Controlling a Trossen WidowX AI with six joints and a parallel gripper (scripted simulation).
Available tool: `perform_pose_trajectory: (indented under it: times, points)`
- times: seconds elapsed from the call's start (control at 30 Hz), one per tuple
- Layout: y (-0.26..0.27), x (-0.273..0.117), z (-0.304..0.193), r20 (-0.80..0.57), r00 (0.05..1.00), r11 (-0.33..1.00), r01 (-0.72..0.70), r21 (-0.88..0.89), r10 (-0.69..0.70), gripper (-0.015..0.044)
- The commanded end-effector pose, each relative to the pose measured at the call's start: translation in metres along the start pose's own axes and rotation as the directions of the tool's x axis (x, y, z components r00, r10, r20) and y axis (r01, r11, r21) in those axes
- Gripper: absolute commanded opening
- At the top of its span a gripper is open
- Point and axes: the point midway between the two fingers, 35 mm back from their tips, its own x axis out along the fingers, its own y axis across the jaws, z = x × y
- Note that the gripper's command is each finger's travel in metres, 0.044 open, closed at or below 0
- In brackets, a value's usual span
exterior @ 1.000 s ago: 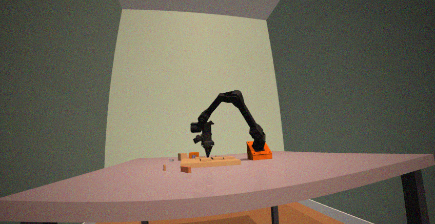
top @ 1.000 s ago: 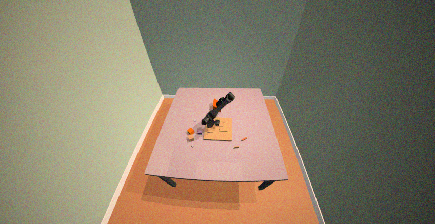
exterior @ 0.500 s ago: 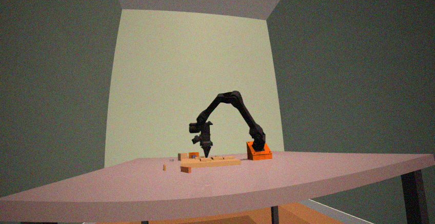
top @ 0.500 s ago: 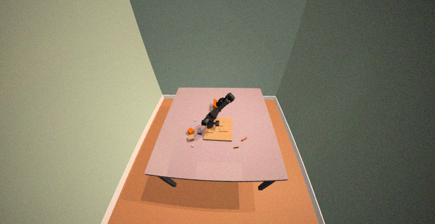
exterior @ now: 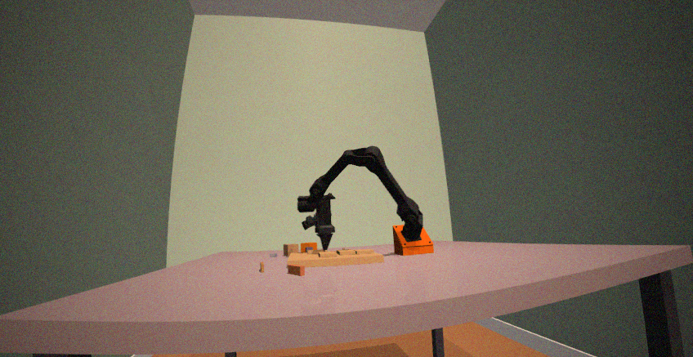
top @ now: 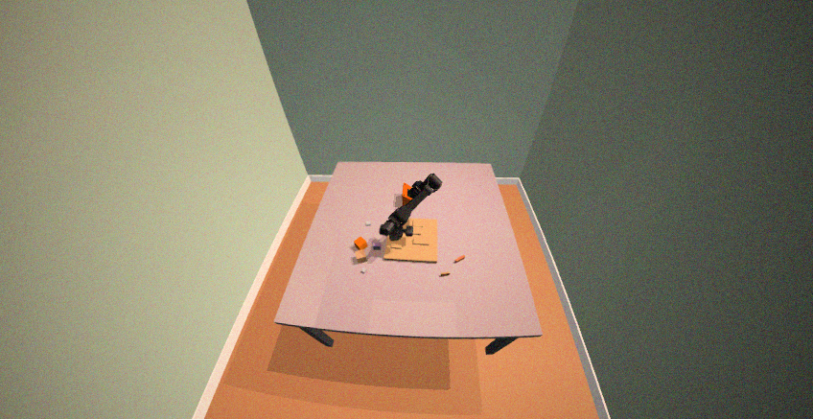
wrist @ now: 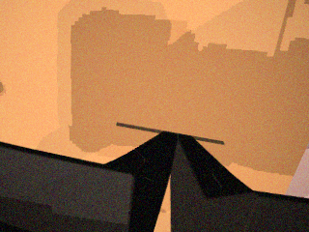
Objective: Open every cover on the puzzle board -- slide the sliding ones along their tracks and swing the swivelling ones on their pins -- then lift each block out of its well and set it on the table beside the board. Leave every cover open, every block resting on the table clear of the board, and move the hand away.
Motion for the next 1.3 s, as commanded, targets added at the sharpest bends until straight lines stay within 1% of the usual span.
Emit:
perform_pose_trajectory:
  times: [0.0,1.27]
  points:
    - [0.000,-0.001,0.006,0.005,1.000,1.000,-0.003,0.003,0.003,0.0000]
    - [0.001,0.000,0.045,0.007,1.000,1.000,-0.004,0.001,0.003,0.0000]
